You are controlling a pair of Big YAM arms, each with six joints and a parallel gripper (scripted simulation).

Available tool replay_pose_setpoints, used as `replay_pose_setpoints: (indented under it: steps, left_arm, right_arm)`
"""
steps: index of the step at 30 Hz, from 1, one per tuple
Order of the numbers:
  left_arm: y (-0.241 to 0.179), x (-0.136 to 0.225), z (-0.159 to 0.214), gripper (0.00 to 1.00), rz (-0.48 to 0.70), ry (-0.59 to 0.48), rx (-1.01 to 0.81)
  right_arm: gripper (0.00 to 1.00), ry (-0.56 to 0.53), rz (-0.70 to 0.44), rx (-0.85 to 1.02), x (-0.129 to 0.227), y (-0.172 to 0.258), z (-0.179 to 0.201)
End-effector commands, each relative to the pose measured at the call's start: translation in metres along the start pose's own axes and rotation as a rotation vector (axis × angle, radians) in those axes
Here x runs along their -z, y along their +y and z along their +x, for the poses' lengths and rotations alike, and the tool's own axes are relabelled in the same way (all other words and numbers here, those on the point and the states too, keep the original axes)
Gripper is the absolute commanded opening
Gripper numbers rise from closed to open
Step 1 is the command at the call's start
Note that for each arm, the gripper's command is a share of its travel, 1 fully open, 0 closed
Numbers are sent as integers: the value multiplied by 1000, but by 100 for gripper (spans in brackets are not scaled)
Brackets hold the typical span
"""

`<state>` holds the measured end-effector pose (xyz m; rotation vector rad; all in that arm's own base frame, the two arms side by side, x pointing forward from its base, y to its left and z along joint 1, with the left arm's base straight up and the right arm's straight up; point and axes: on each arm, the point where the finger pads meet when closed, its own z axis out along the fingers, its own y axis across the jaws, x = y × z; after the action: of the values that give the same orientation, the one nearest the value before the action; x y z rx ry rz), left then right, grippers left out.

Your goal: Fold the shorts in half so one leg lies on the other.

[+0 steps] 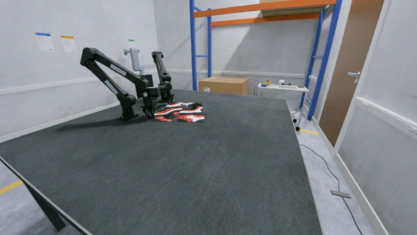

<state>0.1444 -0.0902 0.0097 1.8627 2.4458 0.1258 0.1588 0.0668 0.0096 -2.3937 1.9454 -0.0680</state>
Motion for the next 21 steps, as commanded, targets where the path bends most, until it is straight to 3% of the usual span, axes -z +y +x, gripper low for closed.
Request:
replay_pose_setpoints:
  steps: [1, 3, 17, 18, 21]
  left_arm:
    - [2, -7, 6, 25, -5, 15, 8]
    - [5, -6, 0, 25, -65, -7, 21]
    - [4, -11, 9, 25, -48, 18, 8]
    - [4, -11, 9, 15, -48, 18, 9]
    - [4, -10, 8, 15, -46, 16, 9]
  right_arm:
    - [36, 4, 19, -3, -3, -12, 2]
    - [36, 7, 39, -15, -10, -10, 4]
    - [36, 9, 34, -4, -12, -12, 5]
    - [25, 9, 34, -5, -12, -12, 5]
    - [25, 9, 32, -5, -12, -11, 5]
